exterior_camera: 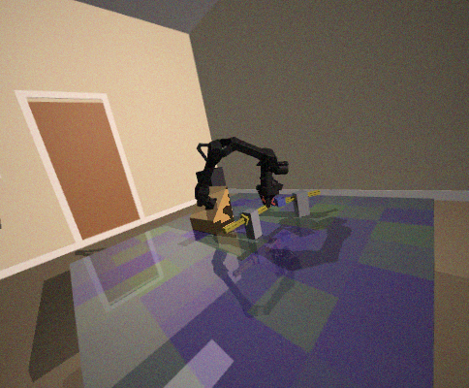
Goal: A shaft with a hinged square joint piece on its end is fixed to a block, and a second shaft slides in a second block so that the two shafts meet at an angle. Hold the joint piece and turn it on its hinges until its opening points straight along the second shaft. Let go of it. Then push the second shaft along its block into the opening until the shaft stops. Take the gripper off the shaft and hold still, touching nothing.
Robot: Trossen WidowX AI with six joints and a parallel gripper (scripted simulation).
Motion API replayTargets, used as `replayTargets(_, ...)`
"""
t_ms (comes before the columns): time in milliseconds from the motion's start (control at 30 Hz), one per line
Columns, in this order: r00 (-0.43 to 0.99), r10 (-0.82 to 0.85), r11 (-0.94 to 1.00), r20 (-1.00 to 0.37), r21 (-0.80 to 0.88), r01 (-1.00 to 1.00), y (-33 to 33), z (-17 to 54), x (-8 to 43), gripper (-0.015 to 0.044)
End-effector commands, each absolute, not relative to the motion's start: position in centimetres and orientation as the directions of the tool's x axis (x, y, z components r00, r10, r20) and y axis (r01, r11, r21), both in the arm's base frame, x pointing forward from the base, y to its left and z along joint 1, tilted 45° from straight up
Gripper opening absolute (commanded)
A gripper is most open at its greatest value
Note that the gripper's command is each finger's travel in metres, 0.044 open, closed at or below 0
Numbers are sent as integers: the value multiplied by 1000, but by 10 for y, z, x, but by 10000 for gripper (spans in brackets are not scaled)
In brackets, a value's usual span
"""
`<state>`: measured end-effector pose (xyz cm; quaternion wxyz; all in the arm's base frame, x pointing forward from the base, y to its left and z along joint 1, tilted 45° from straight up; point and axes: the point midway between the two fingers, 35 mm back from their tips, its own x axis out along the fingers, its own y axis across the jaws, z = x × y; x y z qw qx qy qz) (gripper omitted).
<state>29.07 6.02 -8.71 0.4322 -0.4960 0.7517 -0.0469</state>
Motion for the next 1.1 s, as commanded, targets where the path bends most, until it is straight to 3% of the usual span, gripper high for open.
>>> replayTargets(0, -139, -788, 503, -600, -497, -707, 59, -88, 289, 147)
replayTargets(200, -139, -788, 503, -600, -497, -707, 59, -88, 289, 147)
replayTargets(933, -134, -786, 503, -603, -499, -705, 60, -87, 291, 0)
replayTargets(1067, -134, -786, 503, -603, -499, -705, 60, -87, 291, 0)
